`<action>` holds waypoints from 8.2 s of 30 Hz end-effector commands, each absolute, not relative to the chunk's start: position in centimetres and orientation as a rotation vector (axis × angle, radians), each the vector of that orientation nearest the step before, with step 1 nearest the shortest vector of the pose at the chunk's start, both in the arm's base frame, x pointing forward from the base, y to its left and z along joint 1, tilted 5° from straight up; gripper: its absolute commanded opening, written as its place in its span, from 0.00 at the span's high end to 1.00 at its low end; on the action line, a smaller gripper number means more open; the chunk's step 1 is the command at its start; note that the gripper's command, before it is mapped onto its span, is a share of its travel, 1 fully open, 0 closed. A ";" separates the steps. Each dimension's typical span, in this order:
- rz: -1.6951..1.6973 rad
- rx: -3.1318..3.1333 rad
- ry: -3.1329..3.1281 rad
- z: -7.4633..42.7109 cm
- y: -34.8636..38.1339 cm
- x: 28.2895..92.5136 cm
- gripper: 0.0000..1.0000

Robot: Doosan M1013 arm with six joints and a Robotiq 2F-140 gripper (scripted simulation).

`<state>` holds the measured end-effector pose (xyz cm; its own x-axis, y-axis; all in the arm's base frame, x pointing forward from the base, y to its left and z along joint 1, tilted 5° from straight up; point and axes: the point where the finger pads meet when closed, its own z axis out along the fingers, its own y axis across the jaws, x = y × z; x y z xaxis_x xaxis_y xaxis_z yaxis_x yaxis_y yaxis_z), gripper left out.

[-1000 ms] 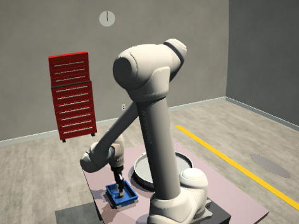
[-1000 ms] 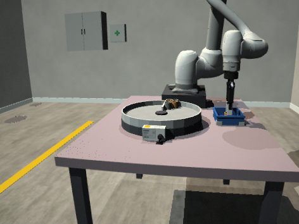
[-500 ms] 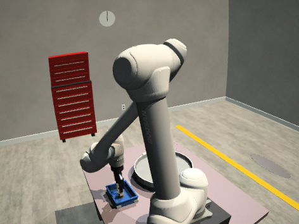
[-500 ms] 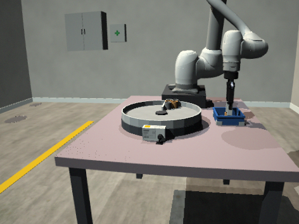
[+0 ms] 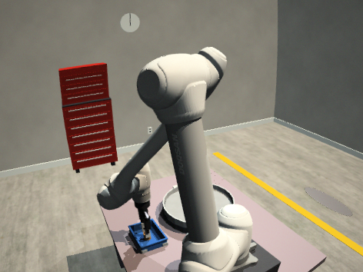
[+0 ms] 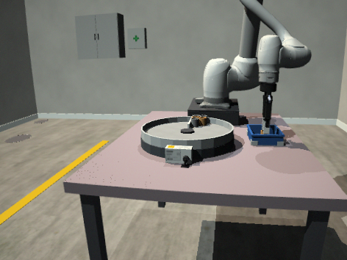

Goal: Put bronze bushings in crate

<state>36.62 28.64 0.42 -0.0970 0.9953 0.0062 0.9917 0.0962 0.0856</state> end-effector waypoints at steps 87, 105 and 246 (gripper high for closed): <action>0.105 2.075 2.286 8.6 28.5 36.0 0.72; 0.105 2.075 2.286 8.6 28.5 36.0 0.72; 0.055 0.747 2.974 6.0 -6.0 38.3 0.72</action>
<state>38.33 -5.96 6.02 -0.8788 0.4729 -0.0639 0.4703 0.8809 0.0529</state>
